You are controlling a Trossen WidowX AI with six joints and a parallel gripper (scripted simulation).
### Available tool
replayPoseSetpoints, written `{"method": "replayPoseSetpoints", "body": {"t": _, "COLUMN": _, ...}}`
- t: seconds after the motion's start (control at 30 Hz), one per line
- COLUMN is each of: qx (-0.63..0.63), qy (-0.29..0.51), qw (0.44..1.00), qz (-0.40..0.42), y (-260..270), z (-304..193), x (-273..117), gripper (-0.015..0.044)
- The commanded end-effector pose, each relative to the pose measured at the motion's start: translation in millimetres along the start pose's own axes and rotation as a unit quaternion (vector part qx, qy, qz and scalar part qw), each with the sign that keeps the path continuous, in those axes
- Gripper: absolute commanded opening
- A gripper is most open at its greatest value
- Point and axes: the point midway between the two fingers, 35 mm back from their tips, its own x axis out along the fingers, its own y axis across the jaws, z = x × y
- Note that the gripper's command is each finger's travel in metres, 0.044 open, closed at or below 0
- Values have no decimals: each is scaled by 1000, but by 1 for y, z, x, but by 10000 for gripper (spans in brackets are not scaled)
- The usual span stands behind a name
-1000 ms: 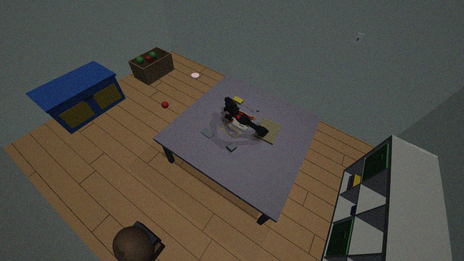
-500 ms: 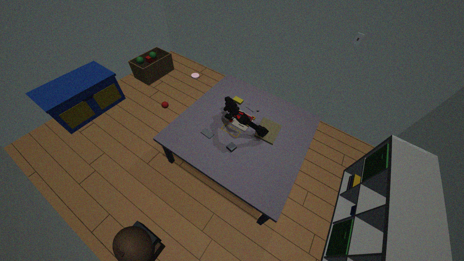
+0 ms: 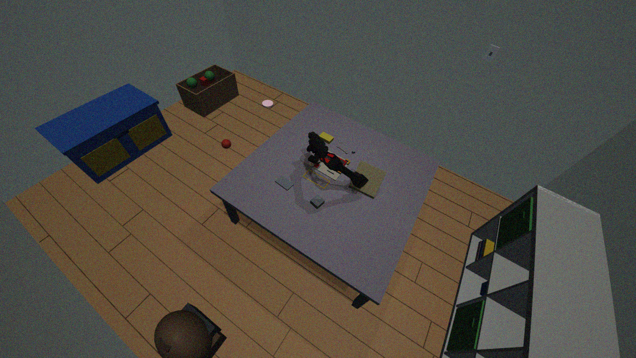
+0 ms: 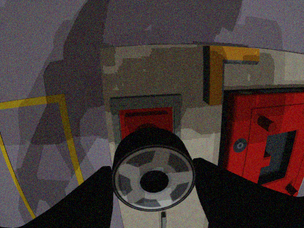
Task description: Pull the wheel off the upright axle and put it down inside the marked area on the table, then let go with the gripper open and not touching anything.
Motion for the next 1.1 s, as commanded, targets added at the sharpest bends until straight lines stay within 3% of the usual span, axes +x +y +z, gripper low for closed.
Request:
{"method": "replayPoseSetpoints", "body": {"t": 0.0, "qx": -5, "qy": -7, "qw": 1000, "qz": -5, "y": 0, "z": 2, "x": -7, "gripper": 0}}
{"method": "replayPoseSetpoints", "body": {"t": 1.07, "qx": -4, "qy": -8, "qw": 1000, "qz": -5, "y": 0, "z": 2, "x": -19, "gripper": 0}}
